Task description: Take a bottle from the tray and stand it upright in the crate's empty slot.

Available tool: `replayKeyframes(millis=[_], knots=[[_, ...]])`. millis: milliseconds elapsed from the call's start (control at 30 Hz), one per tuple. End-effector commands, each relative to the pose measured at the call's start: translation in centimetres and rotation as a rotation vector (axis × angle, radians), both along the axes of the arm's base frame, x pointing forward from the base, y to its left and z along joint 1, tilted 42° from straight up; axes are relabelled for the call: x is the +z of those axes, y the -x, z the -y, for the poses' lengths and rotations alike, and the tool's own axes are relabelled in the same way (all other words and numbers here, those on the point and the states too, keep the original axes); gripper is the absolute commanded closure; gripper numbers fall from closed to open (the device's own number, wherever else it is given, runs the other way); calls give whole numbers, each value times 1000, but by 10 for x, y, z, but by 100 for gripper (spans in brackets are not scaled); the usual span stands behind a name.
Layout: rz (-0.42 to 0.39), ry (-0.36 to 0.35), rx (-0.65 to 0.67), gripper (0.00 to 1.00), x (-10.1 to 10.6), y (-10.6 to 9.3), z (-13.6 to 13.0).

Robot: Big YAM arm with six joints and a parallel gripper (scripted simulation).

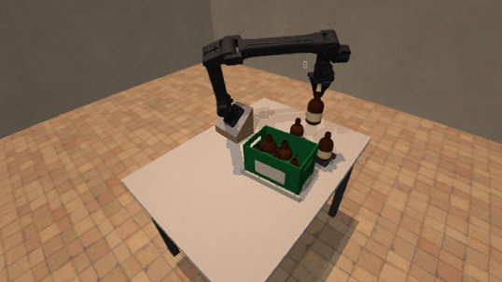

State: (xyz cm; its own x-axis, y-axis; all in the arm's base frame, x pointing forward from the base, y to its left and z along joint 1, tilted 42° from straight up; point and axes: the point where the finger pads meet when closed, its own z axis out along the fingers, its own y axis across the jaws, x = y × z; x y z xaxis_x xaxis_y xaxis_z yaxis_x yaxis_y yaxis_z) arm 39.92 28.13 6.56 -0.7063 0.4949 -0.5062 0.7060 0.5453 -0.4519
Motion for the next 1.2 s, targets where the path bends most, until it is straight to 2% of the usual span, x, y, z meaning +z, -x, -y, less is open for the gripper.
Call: replayKeyframes(millis=[0, 100, 567, 633, 667, 933, 1167], knots=[[9, -16, -1, 100, 17, -6, 6], [5, -12, 13, 100, 17, -2, 3], [2, -9, 3, 100, 31, -13, 23], [2, -9, 3, 100, 31, -13, 23], [16, -24, 13, 100, 37, -16, 15], [4, -10, 0, 100, 44, -22, 37], [4, -9, 8, 100, 53, -25, 43]])
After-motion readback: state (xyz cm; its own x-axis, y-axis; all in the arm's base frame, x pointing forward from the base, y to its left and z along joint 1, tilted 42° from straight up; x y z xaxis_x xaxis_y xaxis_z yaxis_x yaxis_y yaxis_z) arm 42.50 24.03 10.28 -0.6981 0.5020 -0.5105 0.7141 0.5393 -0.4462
